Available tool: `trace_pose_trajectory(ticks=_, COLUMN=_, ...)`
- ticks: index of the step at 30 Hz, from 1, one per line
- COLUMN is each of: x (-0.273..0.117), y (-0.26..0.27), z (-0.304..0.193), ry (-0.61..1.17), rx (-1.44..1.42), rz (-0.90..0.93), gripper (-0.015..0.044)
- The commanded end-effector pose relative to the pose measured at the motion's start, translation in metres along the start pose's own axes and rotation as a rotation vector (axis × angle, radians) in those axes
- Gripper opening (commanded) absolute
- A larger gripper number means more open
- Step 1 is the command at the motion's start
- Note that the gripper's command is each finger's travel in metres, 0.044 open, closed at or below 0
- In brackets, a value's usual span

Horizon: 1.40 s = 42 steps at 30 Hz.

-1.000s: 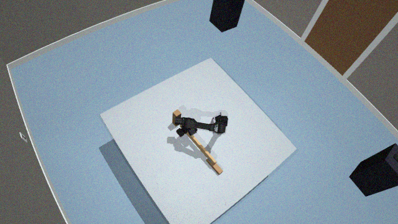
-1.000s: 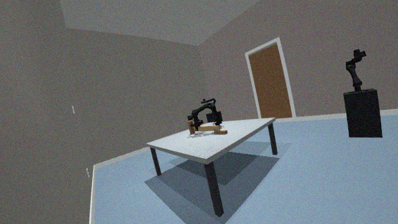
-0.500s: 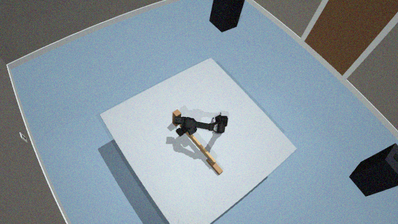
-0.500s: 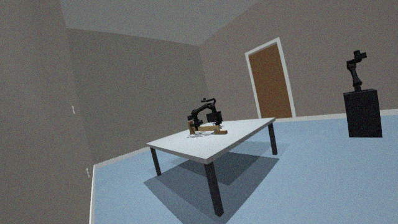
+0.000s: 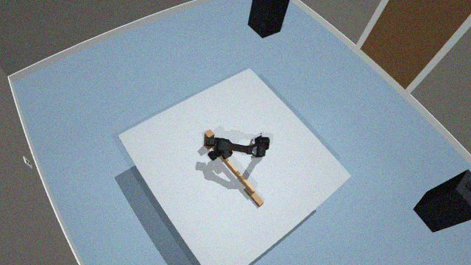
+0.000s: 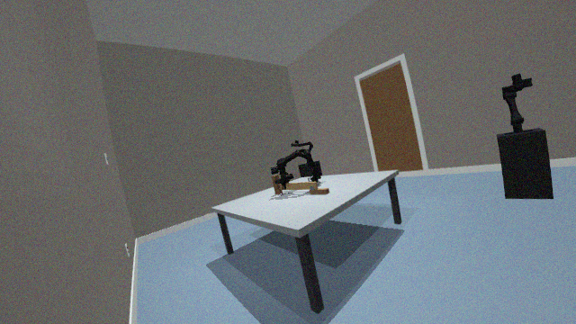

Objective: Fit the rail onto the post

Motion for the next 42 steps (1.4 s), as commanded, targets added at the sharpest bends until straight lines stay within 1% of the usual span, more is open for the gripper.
trace_pose_trajectory(ticks=1, x=-0.003, y=0.000, z=-0.003, ry=0.004, rx=-0.001, rz=-0.008, gripper=0.0000)
trace_pose_trajectory(ticks=42, x=-0.004, y=-0.002, z=-0.016, ry=0.004, rx=-0.002, rz=-0.009, gripper=0.0000)
Point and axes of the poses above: the point midway between the two fingers, 35 mm back from their tips, its own x axis out along the fingers, its own y axis across the jaws, z = x × y, the point moved 10 cm from there along -x, back along the fingers, and after that the axes turned 9 degrees about x, right-handed, at the moved point
